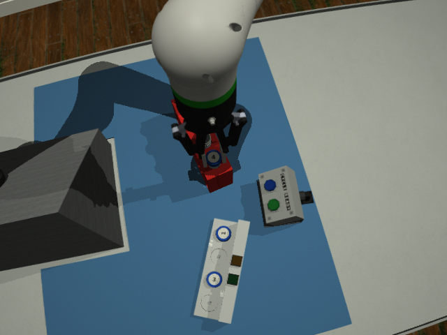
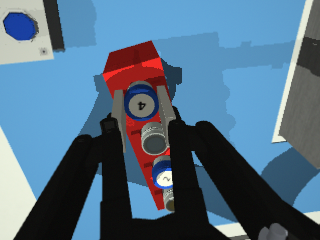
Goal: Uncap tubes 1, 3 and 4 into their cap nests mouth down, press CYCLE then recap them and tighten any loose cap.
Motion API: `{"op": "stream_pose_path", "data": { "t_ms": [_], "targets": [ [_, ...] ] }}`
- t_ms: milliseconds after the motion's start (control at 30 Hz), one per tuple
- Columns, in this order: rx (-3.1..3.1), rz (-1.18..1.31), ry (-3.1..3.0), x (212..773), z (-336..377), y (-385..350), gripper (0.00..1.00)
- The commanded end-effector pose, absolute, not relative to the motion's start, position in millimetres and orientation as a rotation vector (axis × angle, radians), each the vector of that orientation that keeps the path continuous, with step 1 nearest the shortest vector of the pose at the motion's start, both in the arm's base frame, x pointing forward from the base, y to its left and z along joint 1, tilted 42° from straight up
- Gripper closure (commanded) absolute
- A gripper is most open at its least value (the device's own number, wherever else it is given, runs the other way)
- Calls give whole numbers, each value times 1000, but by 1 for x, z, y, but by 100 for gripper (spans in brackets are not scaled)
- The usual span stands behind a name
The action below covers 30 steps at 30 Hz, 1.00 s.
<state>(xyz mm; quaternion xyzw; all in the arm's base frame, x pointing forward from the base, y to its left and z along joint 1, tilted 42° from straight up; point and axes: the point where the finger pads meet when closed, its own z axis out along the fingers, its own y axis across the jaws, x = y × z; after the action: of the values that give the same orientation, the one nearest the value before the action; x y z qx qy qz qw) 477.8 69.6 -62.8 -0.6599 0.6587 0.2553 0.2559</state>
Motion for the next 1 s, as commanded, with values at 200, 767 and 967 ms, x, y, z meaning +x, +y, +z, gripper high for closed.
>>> {"op": "stream_pose_path", "data": {
  "t_ms": [200,767,967],
  "targets": [
    [-2094,503,1300,478,-63,69,100],
    [-2094,503,1300,478,-63,69,65],
    [-1940,609,1571,478,-62,68,65]
  ]
}}
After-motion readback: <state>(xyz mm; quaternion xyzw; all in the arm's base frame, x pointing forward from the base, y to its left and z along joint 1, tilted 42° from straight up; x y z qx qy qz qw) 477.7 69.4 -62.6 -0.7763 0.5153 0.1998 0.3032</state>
